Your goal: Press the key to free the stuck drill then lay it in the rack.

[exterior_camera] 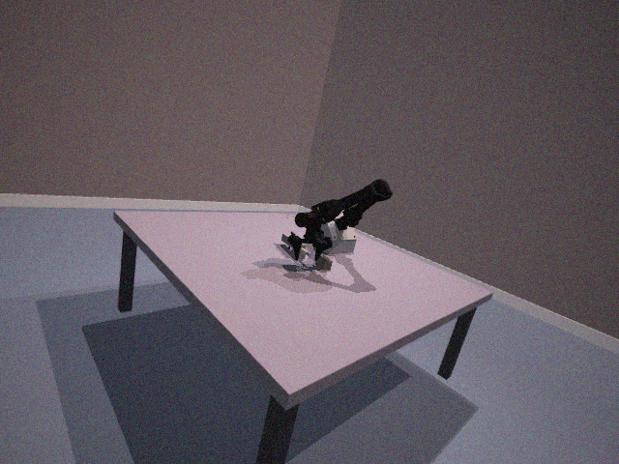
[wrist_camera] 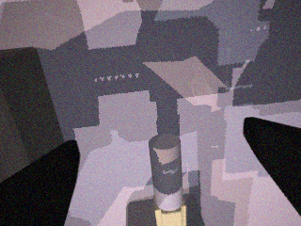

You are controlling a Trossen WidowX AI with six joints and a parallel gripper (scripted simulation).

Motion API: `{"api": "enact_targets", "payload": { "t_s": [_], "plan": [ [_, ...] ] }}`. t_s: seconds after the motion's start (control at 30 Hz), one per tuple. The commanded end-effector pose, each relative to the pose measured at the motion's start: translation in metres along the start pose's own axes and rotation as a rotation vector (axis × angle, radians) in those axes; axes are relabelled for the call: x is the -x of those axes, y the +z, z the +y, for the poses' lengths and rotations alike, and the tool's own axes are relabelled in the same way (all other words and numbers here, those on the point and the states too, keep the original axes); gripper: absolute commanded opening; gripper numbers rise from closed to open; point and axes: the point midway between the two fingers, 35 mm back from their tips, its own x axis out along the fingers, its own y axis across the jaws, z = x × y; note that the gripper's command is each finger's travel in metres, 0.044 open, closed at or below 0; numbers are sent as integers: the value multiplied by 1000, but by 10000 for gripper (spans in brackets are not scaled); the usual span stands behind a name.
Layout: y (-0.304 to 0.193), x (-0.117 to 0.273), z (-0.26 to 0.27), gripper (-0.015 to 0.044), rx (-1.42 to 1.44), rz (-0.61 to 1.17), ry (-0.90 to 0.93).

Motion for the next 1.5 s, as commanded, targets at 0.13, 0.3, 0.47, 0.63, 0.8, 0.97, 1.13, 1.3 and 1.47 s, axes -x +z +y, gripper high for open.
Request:
{"api": "enact_targets", "payload": {
  "t_s": [0.13, 0.3, 0.47, 0.63, 0.8, 0.97, 1.13, 1.3, 1.47],
  "plan": [
    [-4, -2, 0, 440, 3, 3, 2],
    [-5, -2, 0, 440, 3, 4, 2],
    [-7, -3, 0, 440, 2, 4, 2],
    [-8, -3, 0, 440, 2, 4, 2],
    [-9, -4, 0, 440, 2, 4, 2],
    [-11, -5, 0, 440, 2, 4, 2],
    [-12, -5, 1, 440, 2, 4, 2],
    [-13, -6, 1, 440, 2, 4, 2],
    [-13, -6, 1, 440, 2, 4, 2]
  ]
}}
